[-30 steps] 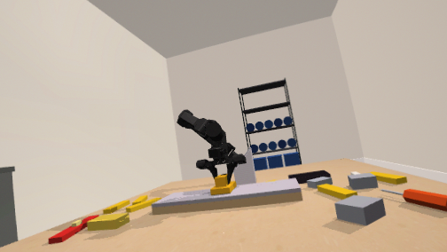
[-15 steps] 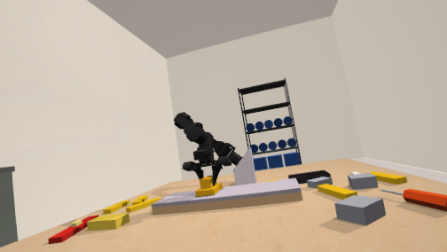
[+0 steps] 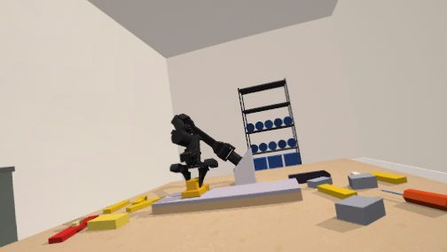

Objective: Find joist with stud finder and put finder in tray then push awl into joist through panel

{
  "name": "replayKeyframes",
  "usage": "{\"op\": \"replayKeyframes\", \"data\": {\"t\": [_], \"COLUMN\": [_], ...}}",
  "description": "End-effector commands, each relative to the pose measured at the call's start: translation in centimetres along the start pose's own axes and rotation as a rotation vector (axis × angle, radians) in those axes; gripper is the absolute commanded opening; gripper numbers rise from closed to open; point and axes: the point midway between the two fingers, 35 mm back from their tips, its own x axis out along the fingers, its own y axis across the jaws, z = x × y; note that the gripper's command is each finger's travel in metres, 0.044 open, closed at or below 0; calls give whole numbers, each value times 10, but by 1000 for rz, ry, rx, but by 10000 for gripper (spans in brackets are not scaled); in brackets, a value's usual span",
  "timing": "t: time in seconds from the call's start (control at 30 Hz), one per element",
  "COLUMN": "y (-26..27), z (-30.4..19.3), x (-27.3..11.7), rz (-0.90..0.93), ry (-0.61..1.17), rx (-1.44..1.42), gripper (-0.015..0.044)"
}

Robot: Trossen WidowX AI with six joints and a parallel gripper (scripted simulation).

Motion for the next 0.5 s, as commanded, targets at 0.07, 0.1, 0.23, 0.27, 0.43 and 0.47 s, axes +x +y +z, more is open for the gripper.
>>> {"op": "replayKeyframes", "data": {"t": [0.07, 0.1, 0.23, 0.27, 0.43, 0.47], "y": [-26, -30, -46, -50, -69, -73], "z": [0, 0, 1, 1, 1, 1], "x": [0, 0, 0, 0, 0, 0], "rz": [-3, -3, -4, -4, -5, -5], "ry": [1, 1, 1, 1, 0, 0], "rx": [1, 1, 1, 1, 1, 1], "gripper": [0, 0, 0, 0, 0, 0]}}
